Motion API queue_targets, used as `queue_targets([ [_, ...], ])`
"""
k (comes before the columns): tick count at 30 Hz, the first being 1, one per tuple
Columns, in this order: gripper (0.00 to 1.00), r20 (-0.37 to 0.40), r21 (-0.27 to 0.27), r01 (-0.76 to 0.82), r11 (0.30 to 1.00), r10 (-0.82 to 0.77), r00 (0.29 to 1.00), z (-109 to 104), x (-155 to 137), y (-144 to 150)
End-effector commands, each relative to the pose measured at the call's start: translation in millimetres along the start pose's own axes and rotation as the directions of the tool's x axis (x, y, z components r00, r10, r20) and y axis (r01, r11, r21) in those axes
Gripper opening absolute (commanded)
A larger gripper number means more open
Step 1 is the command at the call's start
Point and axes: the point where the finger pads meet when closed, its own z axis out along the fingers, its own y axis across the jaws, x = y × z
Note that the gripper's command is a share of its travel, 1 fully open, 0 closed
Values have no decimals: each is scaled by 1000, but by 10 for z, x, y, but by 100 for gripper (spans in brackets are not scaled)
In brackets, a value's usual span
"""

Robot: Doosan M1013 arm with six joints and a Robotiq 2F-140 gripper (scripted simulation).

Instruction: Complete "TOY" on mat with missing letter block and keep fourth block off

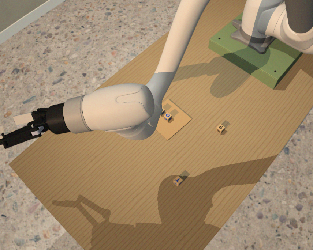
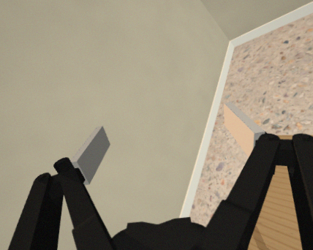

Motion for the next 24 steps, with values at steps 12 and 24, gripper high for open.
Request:
queue_targets([
  [12,100,0,0,0,1000,0,1000,-1,2,-1],
  [24,100,82,-126,-25,992,35,996,-370,-620,363],
])
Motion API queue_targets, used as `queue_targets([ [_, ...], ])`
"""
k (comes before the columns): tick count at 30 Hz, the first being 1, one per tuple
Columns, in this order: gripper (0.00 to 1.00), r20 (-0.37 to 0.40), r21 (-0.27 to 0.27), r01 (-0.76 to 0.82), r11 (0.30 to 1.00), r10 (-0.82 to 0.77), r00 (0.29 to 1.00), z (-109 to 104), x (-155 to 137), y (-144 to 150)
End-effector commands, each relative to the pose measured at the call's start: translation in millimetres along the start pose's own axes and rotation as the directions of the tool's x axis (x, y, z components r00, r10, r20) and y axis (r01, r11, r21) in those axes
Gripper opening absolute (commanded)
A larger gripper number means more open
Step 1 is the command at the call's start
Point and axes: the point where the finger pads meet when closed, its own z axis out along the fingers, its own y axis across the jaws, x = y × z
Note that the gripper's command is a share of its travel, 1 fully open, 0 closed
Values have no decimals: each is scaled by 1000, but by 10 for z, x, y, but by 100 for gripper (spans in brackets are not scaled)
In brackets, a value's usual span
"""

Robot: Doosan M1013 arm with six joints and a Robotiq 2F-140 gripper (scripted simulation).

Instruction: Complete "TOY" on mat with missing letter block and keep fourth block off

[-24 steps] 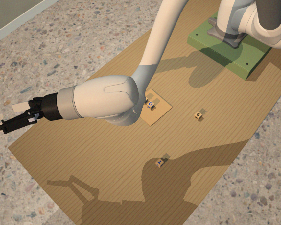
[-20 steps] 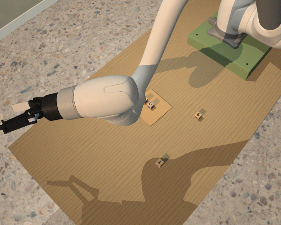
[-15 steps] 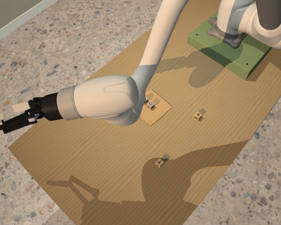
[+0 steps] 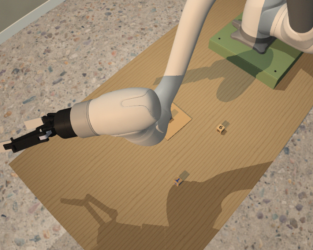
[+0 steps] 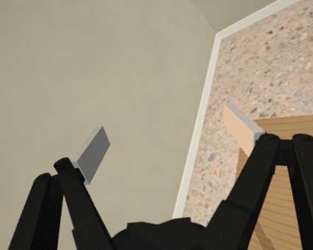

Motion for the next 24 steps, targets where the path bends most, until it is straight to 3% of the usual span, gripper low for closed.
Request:
queue_targets([
  [1,100,62,-88,-7,996,12,998,-262,-478,292],
  [8,100,162,-234,-3,972,42,986,-754,-1198,775],
  [10,100,162,-234,-3,972,42,986,-754,-1198,775],
  [11,100,198,-283,6,959,53,979,-950,-1442,944],
  [24,100,374,-500,102,860,108,921,-2115,-2573,1766],
])
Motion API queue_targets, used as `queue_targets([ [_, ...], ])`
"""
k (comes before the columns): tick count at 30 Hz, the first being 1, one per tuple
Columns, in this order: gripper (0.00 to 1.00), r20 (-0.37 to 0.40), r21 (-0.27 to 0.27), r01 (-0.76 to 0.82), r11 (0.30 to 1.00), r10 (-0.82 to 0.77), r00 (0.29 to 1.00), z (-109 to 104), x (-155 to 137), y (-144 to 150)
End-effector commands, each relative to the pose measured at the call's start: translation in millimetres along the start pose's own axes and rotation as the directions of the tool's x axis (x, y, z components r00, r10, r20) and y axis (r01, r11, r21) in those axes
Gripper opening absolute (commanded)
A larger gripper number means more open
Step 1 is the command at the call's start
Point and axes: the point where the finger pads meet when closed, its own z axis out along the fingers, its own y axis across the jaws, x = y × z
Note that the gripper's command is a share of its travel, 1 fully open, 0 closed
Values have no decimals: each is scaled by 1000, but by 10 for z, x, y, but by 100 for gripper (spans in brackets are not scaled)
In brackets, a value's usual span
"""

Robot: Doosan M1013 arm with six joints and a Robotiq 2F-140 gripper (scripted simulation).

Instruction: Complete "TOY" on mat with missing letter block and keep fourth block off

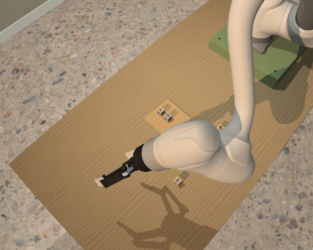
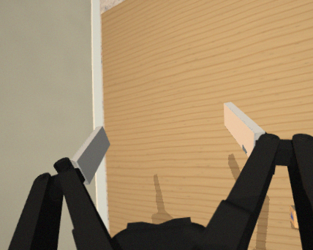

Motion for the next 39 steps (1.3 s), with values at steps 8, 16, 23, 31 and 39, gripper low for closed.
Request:
queue_targets([
  [8,100,157,-205,60,977,-27,987,-323,-1062,1033],
  [16,100,249,-308,108,945,-30,968,-610,-1607,1592],
  [23,100,249,-308,108,945,-30,968,-610,-1607,1592],
  [31,100,249,-308,108,945,-30,968,-610,-1607,1592],
  [39,100,249,-308,108,945,-30,968,-610,-1607,1592],
])
